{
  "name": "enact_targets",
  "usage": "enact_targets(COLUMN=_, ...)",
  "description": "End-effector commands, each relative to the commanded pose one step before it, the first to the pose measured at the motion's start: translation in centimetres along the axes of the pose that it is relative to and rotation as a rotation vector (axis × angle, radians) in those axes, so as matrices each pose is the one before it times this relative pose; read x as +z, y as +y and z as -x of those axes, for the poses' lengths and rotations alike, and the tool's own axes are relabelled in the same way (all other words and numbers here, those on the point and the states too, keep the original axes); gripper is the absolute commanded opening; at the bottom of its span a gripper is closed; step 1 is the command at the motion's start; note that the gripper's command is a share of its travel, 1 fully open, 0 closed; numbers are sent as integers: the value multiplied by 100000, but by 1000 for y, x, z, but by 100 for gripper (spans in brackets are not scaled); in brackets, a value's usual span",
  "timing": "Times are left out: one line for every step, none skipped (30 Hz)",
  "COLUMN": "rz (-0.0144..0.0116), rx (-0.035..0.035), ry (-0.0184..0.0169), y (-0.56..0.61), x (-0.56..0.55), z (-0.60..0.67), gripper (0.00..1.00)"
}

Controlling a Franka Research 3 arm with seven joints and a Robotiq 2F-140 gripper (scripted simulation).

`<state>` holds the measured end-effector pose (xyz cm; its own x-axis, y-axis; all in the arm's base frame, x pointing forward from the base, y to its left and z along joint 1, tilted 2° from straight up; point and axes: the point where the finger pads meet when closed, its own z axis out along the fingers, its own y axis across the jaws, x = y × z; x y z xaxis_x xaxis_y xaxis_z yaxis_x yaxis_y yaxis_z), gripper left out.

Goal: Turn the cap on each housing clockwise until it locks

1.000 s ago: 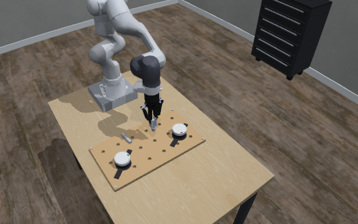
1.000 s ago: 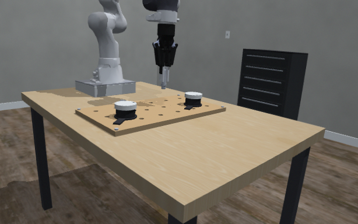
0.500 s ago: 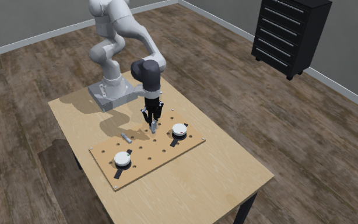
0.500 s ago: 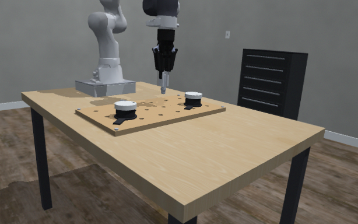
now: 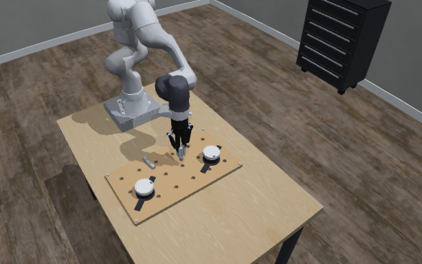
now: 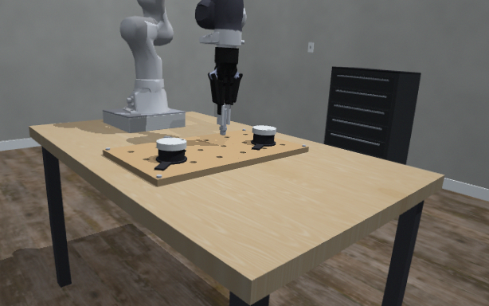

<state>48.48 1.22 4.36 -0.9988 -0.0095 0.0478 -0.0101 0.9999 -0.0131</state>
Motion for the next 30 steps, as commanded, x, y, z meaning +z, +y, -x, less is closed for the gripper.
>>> enact_targets(rz=396, rx=-599, ry=-1181, y=26, x=454, z=389, gripper=10)
enact_targets(rz=-1, rx=1, ry=0, y=-1, x=160, z=0, gripper=10)
enact_targets(rz=1, rx=-1, ry=0, y=1, x=156, z=1, gripper=10)
enact_targets(rz=0, rx=0, ry=0, y=0, x=153, z=1, gripper=10)
enact_targets(rz=-2, rx=1, ry=0, y=-1, x=150, z=0, gripper=10)
enact_targets(rz=1, rx=-1, ry=0, y=1, x=146, z=1, gripper=10)
enact_targets(rz=0, rx=0, ry=0, y=0, x=143, z=1, gripper=10)
enact_targets(rz=-1, rx=1, ry=0, y=-1, x=139, z=0, gripper=10)
enact_targets(rz=0, rx=0, ry=0, y=0, x=135, z=1, gripper=10)
enact_targets(rz=1, rx=-1, ry=0, y=0, x=130, z=1, gripper=10)
enact_targets(rz=0, rx=0, ry=0, y=0, x=0, z=0, gripper=10)
enact_targets(rz=0, rx=0, ry=0, y=0, x=0, z=0, gripper=10)
enact_targets(rz=0, rx=0, ry=0, y=0, x=126, z=1, gripper=10)
enact_targets(rz=-1, rx=1, ry=0, y=-1, x=122, z=0, gripper=10)
enact_targets(rz=0, rx=0, ry=0, y=0, x=117, z=1, gripper=10)
enact_targets(rz=1, rx=-1, ry=0, y=0, x=112, z=1, gripper=10)
enact_targets(rz=0, rx=0, ry=0, y=0, x=108, z=1, gripper=10)
enact_targets(rz=-1, rx=0, ry=0, y=0, x=103, z=0, gripper=10)
enact_targets(rz=-1, rx=1, ry=0, y=-1, x=98, z=0, gripper=10)
enact_targets(rz=1, rx=-1, ry=0, y=1, x=93, z=1, gripper=10)
enact_targets(rz=0, rx=0, ry=0, y=0, x=88, z=1, gripper=10)
enact_targets(rz=0, rx=0, ry=0, y=0, x=83, z=0, gripper=10)
enact_targets(rz=0, rx=0, ry=0, y=0, x=78, z=0, gripper=10)
enact_targets(rz=0, rx=0, ry=0, y=0, x=73, z=0, gripper=10)
enact_targets(rz=-1, rx=1, ry=0, y=-1, x=68, z=0, gripper=10)
enact_targets(rz=1, rx=-1, ry=0, y=0, x=63, z=1, gripper=10)
enact_targets(rz=0, rx=0, ry=0, y=0, x=58, z=1, gripper=10)
enact_targets(rz=0, rx=0, ry=0, y=0, x=0, z=0, gripper=10)
enact_targets(rz=0, rx=0, ry=0, y=0, x=0, z=0, gripper=10)
enact_targets(rz=0, rx=0, ry=0, y=0, x=53, z=0, gripper=10)
